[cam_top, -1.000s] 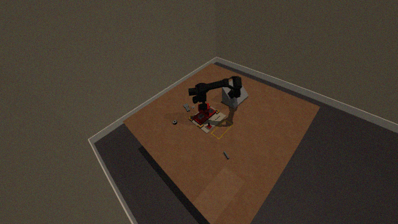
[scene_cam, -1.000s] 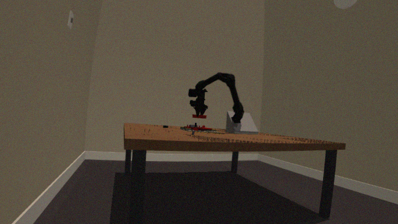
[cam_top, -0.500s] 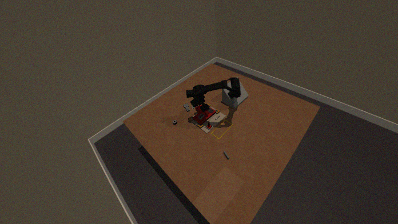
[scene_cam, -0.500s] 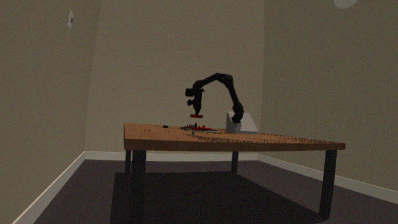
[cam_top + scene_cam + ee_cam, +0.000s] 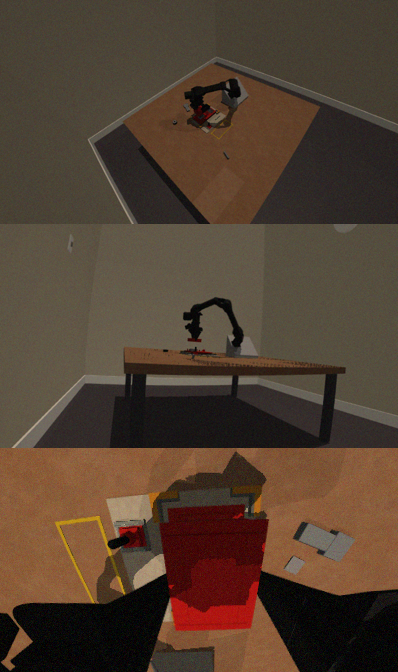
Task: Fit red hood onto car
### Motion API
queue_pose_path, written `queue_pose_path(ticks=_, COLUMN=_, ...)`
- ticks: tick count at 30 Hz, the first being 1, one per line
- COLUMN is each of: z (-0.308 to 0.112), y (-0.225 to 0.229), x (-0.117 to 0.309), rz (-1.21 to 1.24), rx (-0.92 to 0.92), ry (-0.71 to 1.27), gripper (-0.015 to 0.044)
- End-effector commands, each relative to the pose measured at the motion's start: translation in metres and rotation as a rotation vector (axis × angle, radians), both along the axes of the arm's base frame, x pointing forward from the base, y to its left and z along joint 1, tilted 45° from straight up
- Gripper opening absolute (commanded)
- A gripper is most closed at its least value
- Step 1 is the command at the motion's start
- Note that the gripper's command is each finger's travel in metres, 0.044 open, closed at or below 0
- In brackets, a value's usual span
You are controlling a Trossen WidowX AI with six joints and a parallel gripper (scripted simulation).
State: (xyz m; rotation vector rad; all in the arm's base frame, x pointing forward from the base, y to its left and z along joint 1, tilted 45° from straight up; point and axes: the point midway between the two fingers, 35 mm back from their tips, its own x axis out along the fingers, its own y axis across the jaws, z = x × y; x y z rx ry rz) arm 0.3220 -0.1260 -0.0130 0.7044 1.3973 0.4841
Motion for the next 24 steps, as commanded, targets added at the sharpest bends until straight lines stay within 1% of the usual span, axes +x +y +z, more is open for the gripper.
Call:
queue_pose_path(ticks=1, z=-0.002, y=0.002, x=0.001, rz=0.007, rx=0.004, ry=-0.007, gripper=0.0)
queue_pose_path(ticks=13, z=-0.036, y=0.035, x=0.007, rz=0.007, rx=0.006, ry=-0.008, gripper=0.0)
queue_pose_path(ticks=24, z=-0.037, y=0.035, x=0.008, rz=0.007, rx=0.006, ry=-0.008, gripper=0.0)
